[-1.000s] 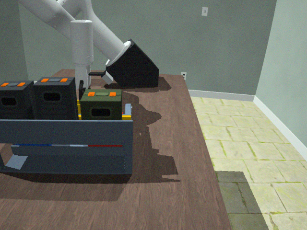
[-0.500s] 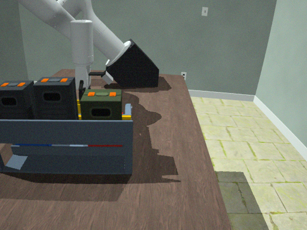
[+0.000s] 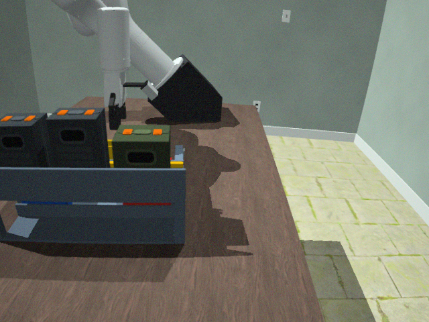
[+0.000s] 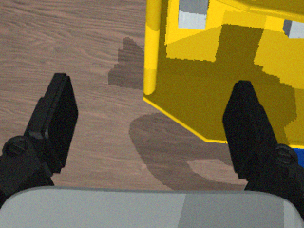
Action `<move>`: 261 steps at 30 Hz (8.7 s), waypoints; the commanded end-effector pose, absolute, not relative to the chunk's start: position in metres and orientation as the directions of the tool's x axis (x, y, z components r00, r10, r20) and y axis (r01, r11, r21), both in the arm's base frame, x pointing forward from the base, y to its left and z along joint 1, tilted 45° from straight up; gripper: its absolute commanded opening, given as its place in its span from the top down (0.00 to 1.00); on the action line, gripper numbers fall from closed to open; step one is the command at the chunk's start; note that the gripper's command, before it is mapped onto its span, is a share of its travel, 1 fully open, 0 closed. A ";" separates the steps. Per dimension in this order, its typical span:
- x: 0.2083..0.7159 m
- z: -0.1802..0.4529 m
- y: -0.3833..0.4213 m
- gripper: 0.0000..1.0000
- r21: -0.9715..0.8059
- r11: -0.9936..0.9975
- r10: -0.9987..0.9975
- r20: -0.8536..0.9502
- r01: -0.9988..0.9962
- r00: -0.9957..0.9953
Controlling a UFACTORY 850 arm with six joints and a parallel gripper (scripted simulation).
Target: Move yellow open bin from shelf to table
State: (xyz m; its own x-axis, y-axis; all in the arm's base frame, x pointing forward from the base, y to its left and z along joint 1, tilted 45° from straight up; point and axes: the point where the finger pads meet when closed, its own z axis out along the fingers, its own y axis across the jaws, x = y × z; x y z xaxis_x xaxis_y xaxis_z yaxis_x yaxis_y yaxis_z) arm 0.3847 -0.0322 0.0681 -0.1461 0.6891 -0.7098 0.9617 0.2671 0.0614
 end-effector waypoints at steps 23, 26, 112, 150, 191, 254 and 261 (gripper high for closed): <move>0.378 0.090 -0.012 0.00 0.061 0.267 0.689 -0.710 0.962 -0.146; 0.379 0.087 -0.014 0.00 0.061 0.267 0.689 -0.710 0.962 -0.146; 0.451 0.100 0.015 0.67 0.061 0.267 0.689 -0.710 0.962 -0.146; 0.533 0.122 0.055 0.67 0.061 0.267 0.689 -0.710 0.962 -0.146; 0.531 0.121 0.054 0.67 0.062 0.267 0.689 -0.710 0.962 -0.146; 0.531 0.106 0.038 0.67 0.061 0.267 0.689 -0.710 0.962 -0.146; 0.532 0.102 0.034 0.67 0.062 0.267 0.689 -0.710 0.962 -0.146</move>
